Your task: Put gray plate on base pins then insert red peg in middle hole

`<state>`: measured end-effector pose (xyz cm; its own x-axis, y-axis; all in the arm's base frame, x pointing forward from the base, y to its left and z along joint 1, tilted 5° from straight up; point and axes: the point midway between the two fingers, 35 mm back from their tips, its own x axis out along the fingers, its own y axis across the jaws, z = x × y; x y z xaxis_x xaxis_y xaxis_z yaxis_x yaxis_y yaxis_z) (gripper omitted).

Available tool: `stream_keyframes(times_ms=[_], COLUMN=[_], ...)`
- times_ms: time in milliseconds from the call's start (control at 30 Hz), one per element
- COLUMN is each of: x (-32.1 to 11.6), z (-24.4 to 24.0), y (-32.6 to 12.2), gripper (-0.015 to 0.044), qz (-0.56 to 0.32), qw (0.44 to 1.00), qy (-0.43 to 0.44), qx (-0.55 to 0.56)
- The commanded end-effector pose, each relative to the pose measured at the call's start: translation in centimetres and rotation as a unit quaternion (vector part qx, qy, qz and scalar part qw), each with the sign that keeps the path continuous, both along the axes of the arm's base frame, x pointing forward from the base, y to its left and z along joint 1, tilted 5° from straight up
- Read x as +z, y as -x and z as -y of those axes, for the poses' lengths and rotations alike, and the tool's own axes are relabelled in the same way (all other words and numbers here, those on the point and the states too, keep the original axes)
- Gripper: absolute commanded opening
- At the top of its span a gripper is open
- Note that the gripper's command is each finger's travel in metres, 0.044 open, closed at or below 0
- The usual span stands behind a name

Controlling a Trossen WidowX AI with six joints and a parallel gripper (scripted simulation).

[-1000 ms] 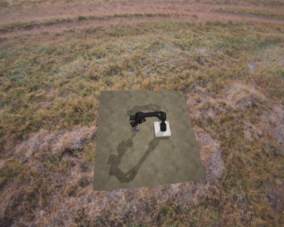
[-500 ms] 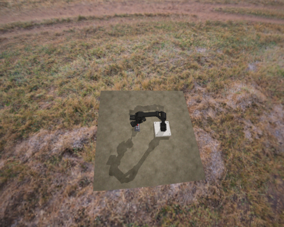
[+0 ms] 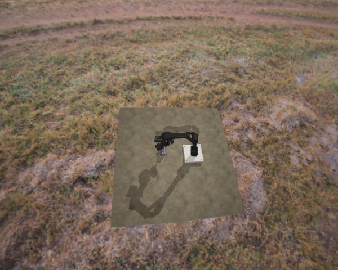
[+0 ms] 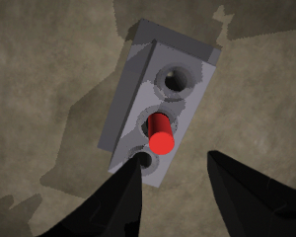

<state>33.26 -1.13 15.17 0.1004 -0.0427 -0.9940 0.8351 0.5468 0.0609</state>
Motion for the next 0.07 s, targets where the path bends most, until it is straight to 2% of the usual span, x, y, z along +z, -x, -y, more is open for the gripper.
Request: stream_keyframes(times_ms=[0, 33], x=[0.33, 0.39], z=[-0.02, 0.00], y=[0.03, 0.05], gripper=[0.0150, 0.0150], qz=[0.001, 0.001], qw=[1.000, 1.000], qy=[-0.002, -0.002], qx=[0.002, 0.002])
